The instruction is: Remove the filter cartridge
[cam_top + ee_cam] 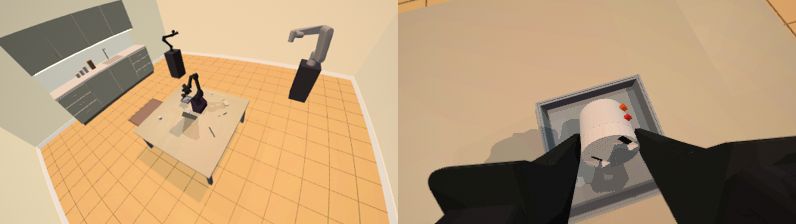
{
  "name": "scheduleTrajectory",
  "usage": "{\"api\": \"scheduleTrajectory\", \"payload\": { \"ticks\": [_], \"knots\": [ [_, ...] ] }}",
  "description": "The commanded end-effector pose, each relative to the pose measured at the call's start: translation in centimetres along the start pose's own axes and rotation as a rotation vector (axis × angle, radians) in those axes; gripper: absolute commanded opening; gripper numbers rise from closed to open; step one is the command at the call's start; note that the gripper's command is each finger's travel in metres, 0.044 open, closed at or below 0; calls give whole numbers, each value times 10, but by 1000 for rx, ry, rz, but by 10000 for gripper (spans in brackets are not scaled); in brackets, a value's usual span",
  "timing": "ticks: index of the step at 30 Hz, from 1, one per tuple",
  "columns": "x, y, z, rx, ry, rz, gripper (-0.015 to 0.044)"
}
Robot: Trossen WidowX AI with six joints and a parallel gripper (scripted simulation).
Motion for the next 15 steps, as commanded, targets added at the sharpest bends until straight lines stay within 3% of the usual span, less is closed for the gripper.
{"api": "scheduleTrajectory", "payload": {
  "ticks": [1,13,15],
  "knots": [
    [13,0,-10,-3,5,-3,0],
    [34,2,-27,-3,6,-3,0],
    [32,2,-24,0,8,0,53]
  ]
}}
Point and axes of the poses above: the point midway between the two fingers, 35 mm back from their tips, its own x axis out along the fingers, its own y axis across the jaws, z = x × y, the point moved 8 cm from there along -x, back along the fingers, and after that the axes turned 4 degrees about -x, right-handed, at the moved point
